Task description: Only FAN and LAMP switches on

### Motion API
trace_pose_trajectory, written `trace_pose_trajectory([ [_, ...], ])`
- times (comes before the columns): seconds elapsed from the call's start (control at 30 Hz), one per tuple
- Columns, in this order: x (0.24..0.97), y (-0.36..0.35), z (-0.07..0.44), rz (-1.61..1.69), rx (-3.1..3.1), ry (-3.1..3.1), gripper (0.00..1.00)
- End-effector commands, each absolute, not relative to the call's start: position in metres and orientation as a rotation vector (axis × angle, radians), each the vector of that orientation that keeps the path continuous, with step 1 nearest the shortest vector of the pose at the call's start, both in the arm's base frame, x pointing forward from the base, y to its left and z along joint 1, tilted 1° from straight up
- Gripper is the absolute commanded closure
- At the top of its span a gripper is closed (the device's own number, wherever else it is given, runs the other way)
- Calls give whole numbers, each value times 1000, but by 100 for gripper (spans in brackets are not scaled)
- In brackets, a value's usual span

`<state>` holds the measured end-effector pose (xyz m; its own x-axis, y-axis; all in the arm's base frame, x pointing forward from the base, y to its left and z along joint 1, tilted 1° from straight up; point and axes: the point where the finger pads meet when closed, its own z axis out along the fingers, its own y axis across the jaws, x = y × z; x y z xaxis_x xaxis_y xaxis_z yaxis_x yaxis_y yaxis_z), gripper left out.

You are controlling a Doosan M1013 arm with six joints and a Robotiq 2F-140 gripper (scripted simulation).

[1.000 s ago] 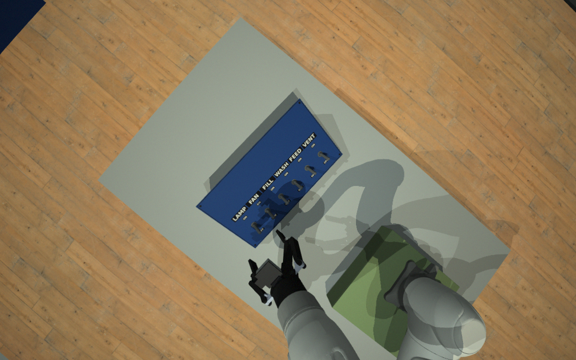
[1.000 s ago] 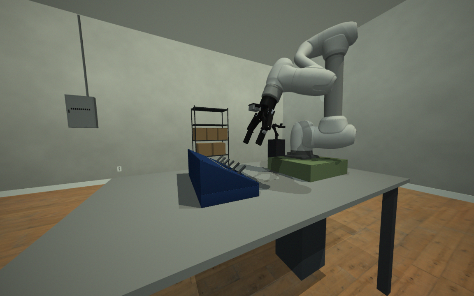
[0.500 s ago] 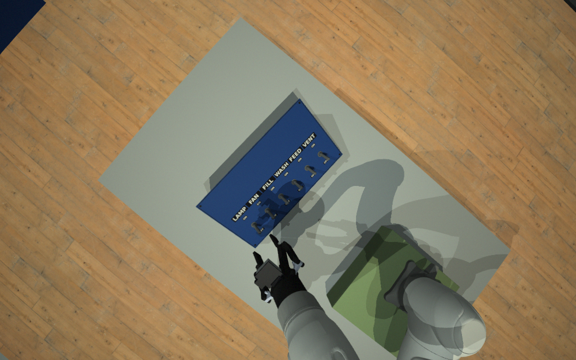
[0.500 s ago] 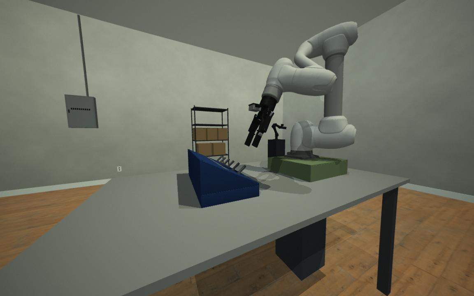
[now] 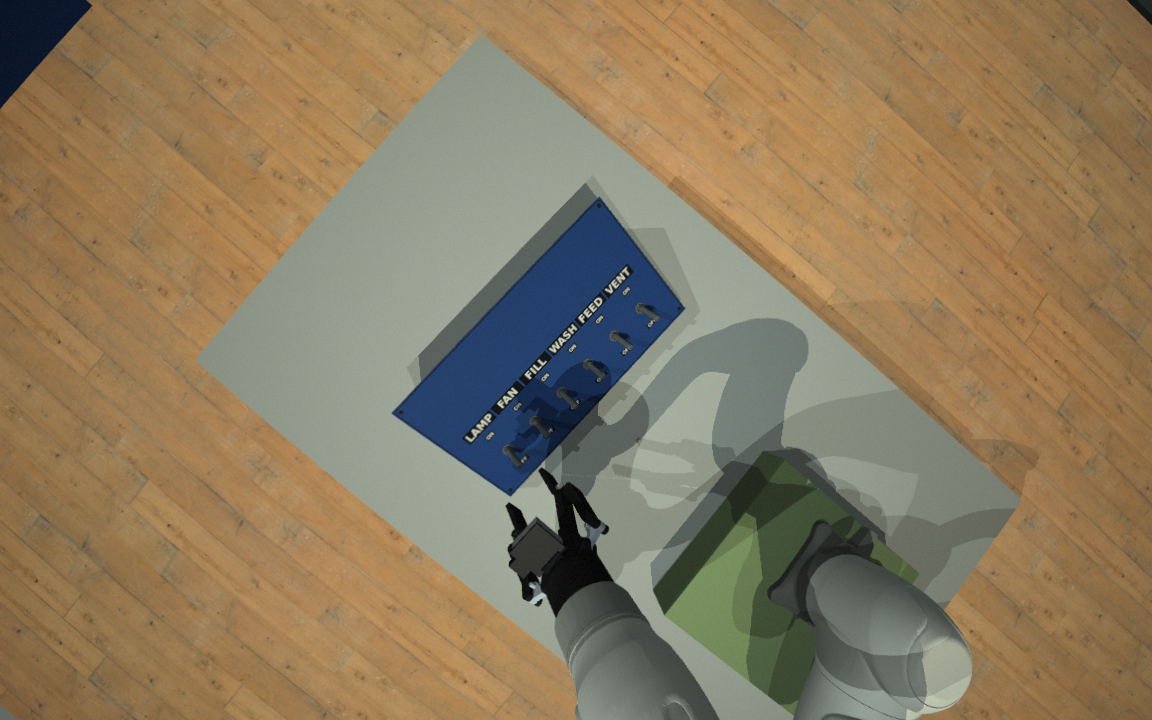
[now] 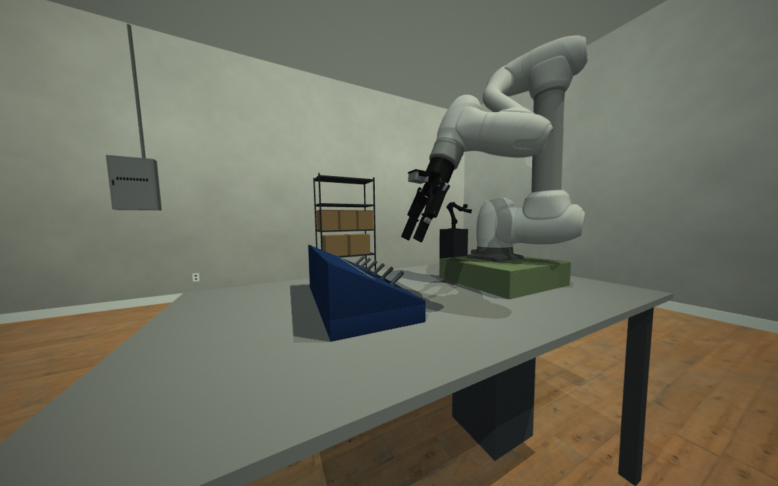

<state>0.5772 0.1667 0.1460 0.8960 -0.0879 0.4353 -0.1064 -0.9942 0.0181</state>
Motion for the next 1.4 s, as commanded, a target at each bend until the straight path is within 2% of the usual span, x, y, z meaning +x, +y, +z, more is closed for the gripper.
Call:
trace_pose_trajectory([
  [0.0,579,167,147,692,3019,-155,50],
  [0.37,671,149,193,691,3019,-155,50],
  [0.4,671,149,193,691,3019,-155,0],
  [0.67,674,148,187,691,3019,-155,0],
  [1.37,700,145,131,691,3019,-155,0],
])
